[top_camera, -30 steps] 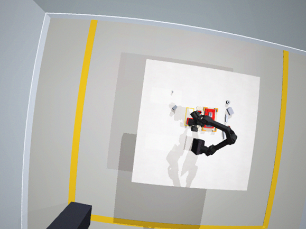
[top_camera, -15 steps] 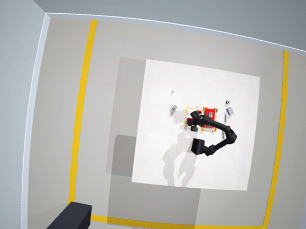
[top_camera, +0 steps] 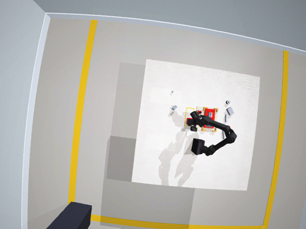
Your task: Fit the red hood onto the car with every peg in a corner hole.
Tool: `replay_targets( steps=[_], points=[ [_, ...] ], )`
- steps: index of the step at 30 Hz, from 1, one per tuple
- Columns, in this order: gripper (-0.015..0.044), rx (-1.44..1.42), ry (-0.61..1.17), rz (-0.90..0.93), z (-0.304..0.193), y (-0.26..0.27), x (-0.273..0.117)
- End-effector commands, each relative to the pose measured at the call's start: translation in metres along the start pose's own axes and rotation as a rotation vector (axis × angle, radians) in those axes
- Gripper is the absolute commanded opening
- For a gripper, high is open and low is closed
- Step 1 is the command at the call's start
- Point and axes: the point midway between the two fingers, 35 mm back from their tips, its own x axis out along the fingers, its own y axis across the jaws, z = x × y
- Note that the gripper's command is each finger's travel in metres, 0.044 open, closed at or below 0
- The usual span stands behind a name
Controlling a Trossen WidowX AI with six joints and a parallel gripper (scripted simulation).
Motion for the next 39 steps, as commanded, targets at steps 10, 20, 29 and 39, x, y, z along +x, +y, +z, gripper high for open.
replay_targets(
  steps=[10,20,29,39],
  points=[
    [0.044,-0.008,0.008,0.001,-0.002,0.003,0.007],
    [0.044,-0.008,0.009,0.001,-0.002,0.002,0.012],
    [0.044,-0.008,0.009,0.001,-0.002,0.002,0.016],
    [0.044,-0.008,0.009,0.001,-0.002,0.003,0.021]
  ],
)
